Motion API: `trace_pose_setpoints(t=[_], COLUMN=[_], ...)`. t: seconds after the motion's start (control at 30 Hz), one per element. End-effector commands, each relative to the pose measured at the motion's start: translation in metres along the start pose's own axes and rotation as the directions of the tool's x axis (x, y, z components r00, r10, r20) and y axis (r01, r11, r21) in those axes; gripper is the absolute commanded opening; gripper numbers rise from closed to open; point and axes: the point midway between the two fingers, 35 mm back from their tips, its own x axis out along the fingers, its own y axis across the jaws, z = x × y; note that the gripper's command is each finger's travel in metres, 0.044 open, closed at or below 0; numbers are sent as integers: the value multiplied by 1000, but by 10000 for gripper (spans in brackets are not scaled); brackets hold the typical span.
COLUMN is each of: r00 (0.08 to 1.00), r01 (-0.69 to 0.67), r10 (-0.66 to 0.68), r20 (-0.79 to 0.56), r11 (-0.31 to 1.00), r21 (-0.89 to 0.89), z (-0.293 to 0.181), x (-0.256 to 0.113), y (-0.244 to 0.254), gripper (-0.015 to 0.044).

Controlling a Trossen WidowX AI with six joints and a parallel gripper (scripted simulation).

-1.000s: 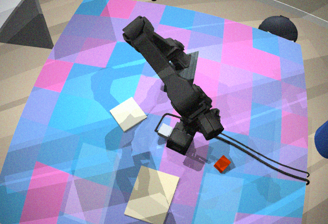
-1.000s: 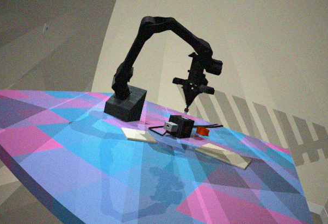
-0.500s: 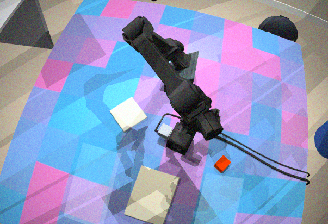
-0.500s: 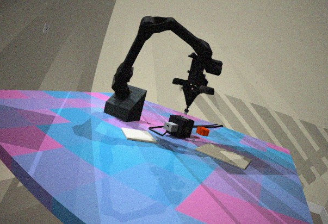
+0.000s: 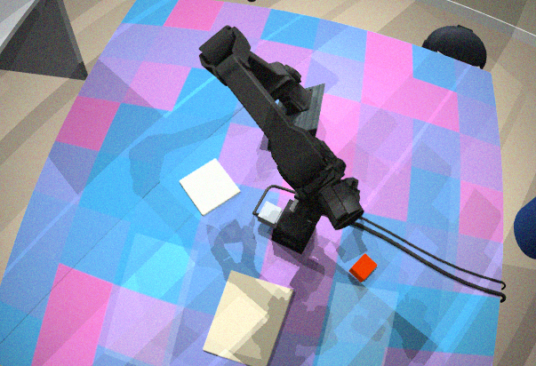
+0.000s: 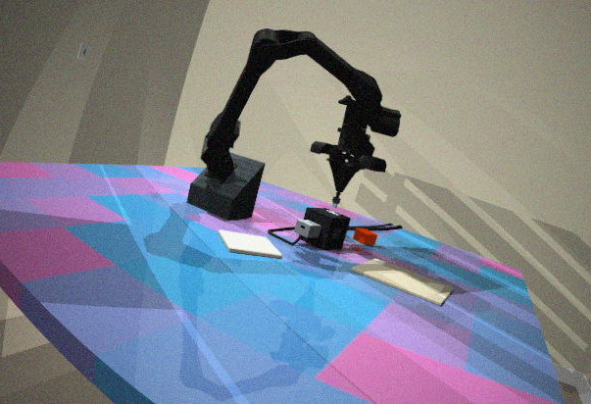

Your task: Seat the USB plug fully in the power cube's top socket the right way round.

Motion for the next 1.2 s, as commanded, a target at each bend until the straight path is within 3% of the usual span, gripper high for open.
trace_pose_setpoints(t=[0.0,1.17], r00=[1000,1000], r01=[-4,-4], r10=[4,5], r20=[7,31], r11=[1000,1000], r21=[-5,-14], z=[1,2], x=[1,5], y=[0,0], gripper=[0,0])
